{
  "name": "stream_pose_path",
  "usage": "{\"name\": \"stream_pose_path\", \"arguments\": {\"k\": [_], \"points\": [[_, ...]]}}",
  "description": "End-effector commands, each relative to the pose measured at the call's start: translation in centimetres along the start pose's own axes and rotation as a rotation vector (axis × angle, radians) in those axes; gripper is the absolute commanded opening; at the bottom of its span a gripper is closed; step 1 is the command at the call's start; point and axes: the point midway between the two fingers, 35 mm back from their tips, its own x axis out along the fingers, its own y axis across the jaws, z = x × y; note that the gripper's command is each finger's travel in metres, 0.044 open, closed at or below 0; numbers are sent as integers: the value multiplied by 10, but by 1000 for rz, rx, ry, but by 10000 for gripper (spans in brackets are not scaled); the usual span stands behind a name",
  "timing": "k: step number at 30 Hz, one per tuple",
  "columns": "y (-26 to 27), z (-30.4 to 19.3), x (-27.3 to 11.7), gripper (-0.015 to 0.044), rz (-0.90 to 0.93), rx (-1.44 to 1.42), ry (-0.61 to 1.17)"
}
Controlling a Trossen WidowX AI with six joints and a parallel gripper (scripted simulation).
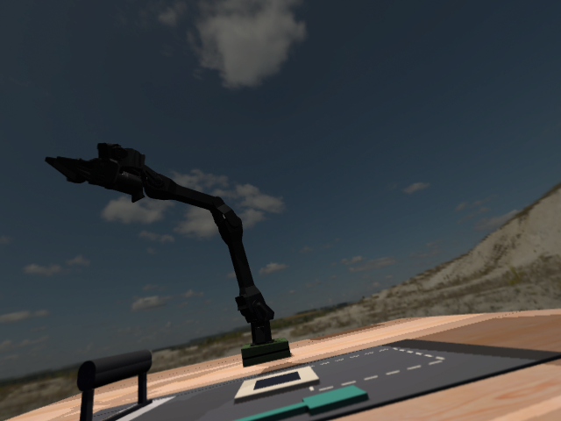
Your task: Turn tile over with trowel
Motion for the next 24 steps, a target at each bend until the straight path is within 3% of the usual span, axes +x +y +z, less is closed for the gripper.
{"name": "stream_pose_path", "arguments": {"k": [1,12,24], "points": [[26,-33,19,270,54,81,115],[105,-111,46,270,200,237,423],[184,-175,43,270,327,311,737]]}}
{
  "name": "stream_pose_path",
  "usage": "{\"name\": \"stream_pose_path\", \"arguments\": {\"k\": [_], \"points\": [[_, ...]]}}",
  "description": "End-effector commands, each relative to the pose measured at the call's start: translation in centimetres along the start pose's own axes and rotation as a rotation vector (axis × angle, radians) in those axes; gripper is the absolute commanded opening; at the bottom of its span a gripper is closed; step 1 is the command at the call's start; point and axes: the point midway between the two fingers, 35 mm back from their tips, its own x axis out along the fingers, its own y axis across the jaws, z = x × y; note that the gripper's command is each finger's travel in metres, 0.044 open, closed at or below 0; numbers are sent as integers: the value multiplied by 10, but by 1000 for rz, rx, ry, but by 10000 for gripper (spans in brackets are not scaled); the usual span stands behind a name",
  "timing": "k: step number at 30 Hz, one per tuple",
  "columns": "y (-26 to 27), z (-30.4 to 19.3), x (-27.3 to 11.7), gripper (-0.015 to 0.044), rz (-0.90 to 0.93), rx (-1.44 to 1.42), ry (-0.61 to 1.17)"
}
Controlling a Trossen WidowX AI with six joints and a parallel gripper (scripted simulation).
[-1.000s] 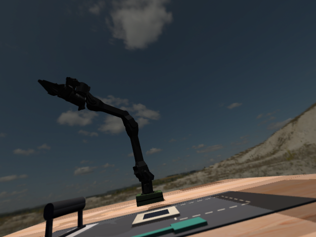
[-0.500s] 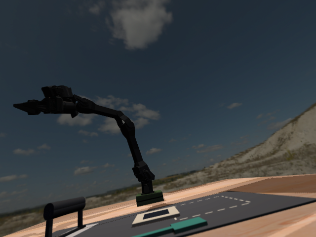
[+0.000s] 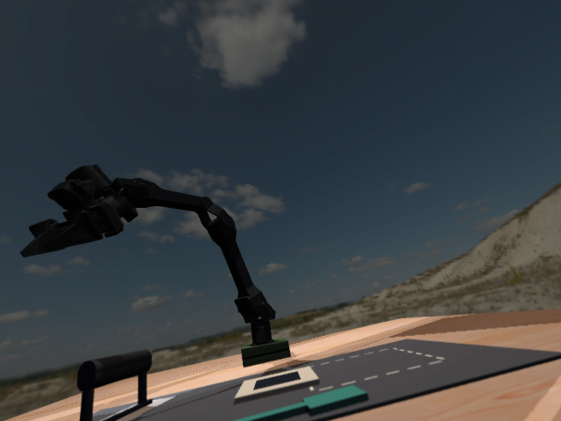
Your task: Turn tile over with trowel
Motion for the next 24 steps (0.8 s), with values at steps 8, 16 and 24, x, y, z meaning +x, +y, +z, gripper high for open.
{"name": "stream_pose_path", "arguments": {"k": [8,16,24], "points": [[47,-69,39,270,58,29,335],[79,-119,50,270,92,-8,591],[103,-157,49,270,113,-60,798]]}}
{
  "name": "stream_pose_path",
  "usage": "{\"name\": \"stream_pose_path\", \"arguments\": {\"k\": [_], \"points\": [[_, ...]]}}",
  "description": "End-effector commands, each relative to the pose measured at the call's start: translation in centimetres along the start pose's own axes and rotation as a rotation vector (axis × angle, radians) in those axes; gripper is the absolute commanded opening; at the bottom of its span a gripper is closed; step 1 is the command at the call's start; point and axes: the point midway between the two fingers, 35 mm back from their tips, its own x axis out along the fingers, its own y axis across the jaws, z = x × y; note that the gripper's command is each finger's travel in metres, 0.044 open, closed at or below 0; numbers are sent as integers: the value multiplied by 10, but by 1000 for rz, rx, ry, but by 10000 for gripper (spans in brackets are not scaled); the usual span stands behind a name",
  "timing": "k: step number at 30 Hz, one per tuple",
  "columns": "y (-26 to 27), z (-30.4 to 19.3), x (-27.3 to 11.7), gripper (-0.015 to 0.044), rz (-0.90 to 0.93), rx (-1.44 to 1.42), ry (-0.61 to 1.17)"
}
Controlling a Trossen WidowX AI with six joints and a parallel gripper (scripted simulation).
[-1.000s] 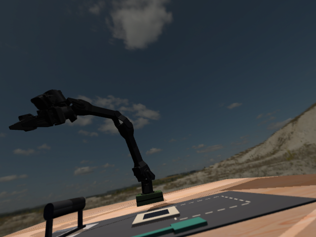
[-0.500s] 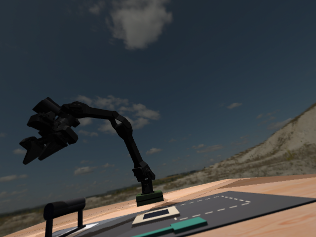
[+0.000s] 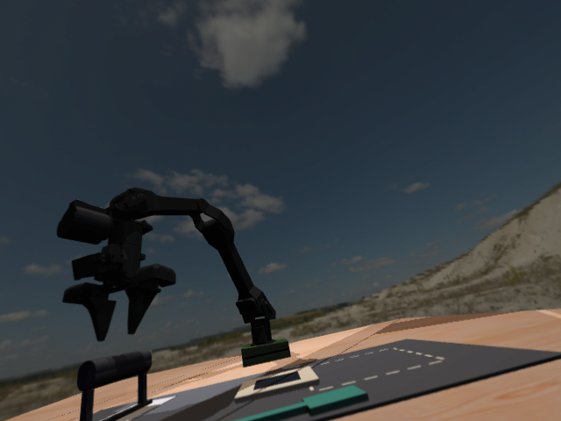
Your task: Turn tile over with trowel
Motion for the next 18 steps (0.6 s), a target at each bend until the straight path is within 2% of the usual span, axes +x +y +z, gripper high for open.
{"name": "stream_pose_path", "arguments": {"k": [1,18], "points": [[7,-11,8,270,-4,-16,77],[6,-11,27,270,-4,-17,77]]}}
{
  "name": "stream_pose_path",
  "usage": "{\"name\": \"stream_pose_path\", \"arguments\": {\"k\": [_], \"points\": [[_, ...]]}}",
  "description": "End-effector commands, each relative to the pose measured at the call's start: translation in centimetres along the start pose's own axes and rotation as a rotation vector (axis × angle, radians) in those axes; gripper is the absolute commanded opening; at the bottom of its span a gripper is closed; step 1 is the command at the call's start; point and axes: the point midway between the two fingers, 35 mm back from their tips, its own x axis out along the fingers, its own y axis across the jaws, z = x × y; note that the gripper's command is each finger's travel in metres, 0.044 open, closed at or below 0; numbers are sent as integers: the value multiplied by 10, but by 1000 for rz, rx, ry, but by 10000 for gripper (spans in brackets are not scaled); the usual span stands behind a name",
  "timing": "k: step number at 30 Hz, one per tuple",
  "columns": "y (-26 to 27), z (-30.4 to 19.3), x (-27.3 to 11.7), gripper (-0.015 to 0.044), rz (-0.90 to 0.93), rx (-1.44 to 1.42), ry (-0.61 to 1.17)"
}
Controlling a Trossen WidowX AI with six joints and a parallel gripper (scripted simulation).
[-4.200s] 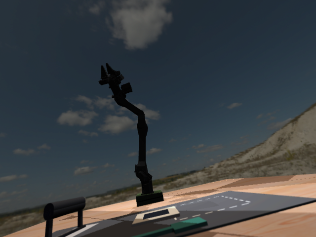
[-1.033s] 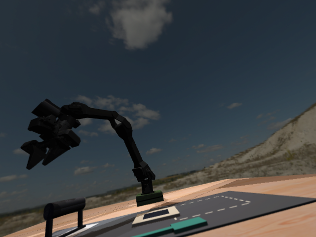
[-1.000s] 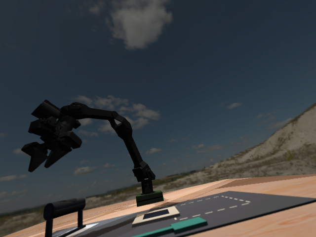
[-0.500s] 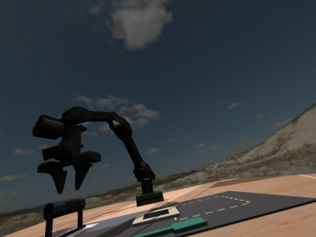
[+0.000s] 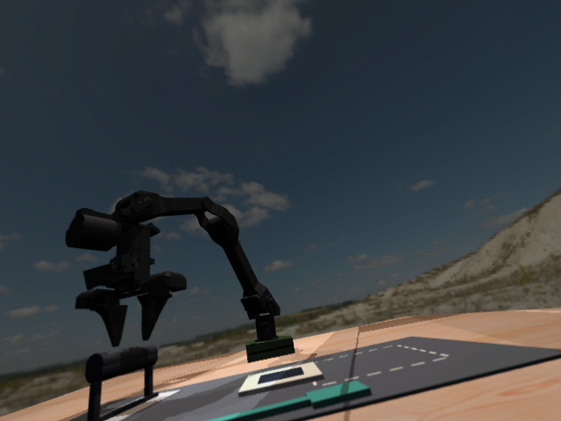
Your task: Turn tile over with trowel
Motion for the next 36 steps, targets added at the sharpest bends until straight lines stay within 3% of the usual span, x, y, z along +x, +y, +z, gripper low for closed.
{"name": "stream_pose_path", "arguments": {"k": [1,17,36], "points": [[-1,-1,8,270,-4,-1,5],[0,-1,32,270,-4,-2,5],[0,-1,32,143,-4,-2,5]]}}
